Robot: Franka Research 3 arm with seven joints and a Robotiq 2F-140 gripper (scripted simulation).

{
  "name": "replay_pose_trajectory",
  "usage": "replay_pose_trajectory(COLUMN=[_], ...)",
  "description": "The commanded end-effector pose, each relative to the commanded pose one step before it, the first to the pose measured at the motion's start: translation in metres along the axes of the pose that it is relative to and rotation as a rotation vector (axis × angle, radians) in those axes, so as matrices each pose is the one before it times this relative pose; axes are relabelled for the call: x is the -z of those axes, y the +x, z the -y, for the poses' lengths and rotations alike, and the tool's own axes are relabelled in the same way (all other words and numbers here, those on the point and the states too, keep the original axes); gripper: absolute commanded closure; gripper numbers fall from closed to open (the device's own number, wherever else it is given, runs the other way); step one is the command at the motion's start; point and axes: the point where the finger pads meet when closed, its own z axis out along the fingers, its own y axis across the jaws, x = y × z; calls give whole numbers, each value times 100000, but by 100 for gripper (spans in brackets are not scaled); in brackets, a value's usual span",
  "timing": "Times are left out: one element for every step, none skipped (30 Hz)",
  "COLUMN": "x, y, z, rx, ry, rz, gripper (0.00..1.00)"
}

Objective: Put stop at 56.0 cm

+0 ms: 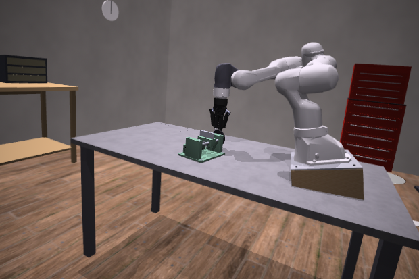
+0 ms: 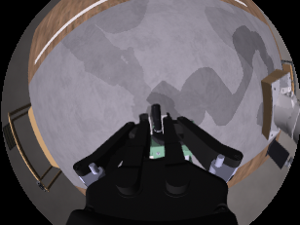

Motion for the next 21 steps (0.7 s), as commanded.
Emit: replay_pose_trajectory(x=[565, 99, 98, 97, 96, 0, 0, 95, 93, 92, 91, 90, 89, 87, 86, 85, 84, 83, 81, 79, 78], y=[-41, 0, 0, 0, 0, 0, 0, 0, 0, 0, 0, 0, 0, 0, 0, 0, 0, 0, 0, 0, 0], z=[82, -2, -2, -3, -3, 0, 0, -15, -18, -18, -18, -19, -22, -33, -33, -33, -33, -33, -40, -48, -47], rx=[242, 0, 0, 0, 1, 0, 0, 0, 0, 0, 0, 0, 0, -1, 0, 0, 0, 0, 0, 0, 0], ry=[-82, 0, 0, 0, 0, 0, 0, 0, 0, 0, 0, 0, 0, 0, 0, 0, 0, 0, 0, 0, 0], rz=[189, 0, 0, 0, 0, 0, 0, 1, 0, 0, 0, 0, 0, 1, 1, 0, 0, -1, 0, 1, 0], gripper=[96, 96, 96, 96, 96, 96, 96, 96, 96, 96, 96, 96, 96, 96, 96, 96, 96, 96, 96, 96, 96])
